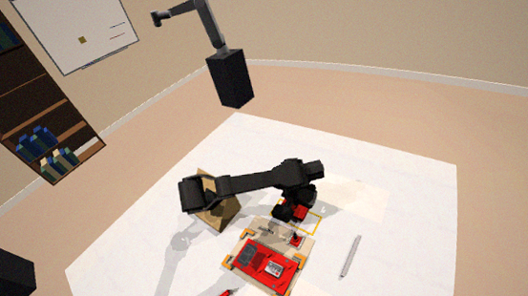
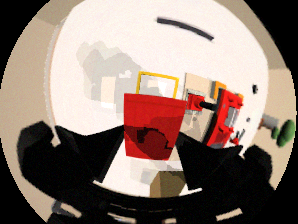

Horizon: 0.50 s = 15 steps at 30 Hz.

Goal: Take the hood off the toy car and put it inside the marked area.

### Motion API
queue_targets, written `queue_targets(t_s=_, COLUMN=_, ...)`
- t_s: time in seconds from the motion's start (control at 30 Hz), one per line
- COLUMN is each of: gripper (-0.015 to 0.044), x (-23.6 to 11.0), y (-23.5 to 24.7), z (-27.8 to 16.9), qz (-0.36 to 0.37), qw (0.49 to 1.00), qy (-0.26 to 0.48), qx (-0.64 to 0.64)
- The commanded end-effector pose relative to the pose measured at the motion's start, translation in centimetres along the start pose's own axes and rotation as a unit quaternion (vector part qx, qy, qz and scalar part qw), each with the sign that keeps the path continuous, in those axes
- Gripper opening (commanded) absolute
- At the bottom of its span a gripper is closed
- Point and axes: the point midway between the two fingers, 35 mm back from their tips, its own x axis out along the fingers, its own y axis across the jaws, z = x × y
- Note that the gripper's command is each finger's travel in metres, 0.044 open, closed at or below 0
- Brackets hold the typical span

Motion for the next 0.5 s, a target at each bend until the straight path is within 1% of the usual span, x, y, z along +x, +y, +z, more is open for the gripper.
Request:
queue_targets(t_s=0.0, gripper=0.0, x=0.31, y=-0.04, z=0.01, qz=-0.001, qw=1.0, qy=-0.001, qx=-0.003)
queue_targets(t_s=0.47, gripper=0.0, x=1.27, y=-0.09, z=-0.04, qz=-0.002, qw=1.0, qy=-0.001, qx=-0.003)
